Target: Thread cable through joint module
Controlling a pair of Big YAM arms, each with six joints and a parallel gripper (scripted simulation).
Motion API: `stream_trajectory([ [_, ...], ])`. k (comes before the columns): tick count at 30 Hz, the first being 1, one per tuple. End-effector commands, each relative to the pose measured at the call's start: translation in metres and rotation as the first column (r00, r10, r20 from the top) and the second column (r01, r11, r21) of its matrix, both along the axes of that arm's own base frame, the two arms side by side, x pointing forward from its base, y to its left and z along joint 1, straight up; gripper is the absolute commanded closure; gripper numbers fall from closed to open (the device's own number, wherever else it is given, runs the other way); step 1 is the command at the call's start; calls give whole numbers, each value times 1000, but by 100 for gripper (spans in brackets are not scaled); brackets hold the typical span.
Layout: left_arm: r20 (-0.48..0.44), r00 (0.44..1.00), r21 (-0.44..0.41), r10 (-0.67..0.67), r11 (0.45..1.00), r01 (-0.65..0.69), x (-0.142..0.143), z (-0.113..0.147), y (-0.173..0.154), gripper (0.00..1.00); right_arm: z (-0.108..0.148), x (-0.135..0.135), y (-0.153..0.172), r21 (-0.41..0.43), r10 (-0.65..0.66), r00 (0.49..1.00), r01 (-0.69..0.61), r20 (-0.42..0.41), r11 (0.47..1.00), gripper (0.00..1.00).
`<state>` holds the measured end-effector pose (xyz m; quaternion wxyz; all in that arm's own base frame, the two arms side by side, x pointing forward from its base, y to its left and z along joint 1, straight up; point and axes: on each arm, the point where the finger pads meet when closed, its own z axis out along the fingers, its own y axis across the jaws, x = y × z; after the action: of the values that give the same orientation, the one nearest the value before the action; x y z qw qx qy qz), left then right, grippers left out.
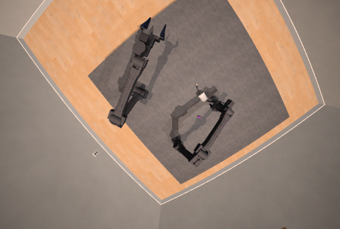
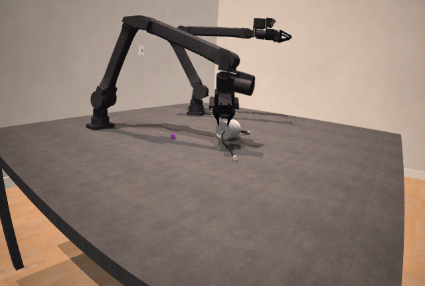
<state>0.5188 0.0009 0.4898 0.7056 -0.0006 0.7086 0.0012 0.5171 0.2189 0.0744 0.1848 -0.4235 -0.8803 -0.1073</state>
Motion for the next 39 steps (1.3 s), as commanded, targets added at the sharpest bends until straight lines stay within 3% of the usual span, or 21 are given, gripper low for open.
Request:
stream_trajectory([
  [1,29,1000,-3,2,1000,-2,3,13,1,4,32,17,-10,31,18,994,-21,109,999,68],
  [4,31,1000,-3,1,1000,-1,3,14,0,4,38,21,-13,35,38,987,-44,156,998,68],
  [8,35,999,-4,-1,1000,1,4,17,-1,4,58,34,-24,34,96,950,-112,298,993,68],
  [13,48,999,-6,-7,1000,7,4,24,-4,4,85,51,-41,-7,183,850,-206,495,979,68],
  [17,59,998,-7,-10,1000,11,4,30,-6,4,115,63,-58,-73,237,738,-248,632,966,68],
  [19,59,998,-7,-10,1000,11,4,30,-6,4,115,63,-58,-73,237,738,-248,632,966,68],
  [27,92,996,-8,-11,1000,11,3,49,-6,4,183,79,-95,-253,349,460,-259,816,932,68],
  [29,80,997,-7,-11,1000,11,3,42,-6,4,201,80,-105,-304,380,385,-246,841,920,68],
  [34,78,997,-7,-10,1000,10,3,43,-6,4,249,79,-129,-430,462,195,-186,865,884,68],
  [36,78,997,-7,-10,1000,10,3,43,-6,4,249,79,-129,-430,462,195,-186,865,884,68],
  [37,47,999,-5,-4,1000,4,4,26,-3,4,255,79,-131,-453,479,162,-176,863,874,68],
  [39,59,998,-8,-11,1000,11,4,31,-7,4,278,75,-145,-504,516,91,-126,852,855,68],
])
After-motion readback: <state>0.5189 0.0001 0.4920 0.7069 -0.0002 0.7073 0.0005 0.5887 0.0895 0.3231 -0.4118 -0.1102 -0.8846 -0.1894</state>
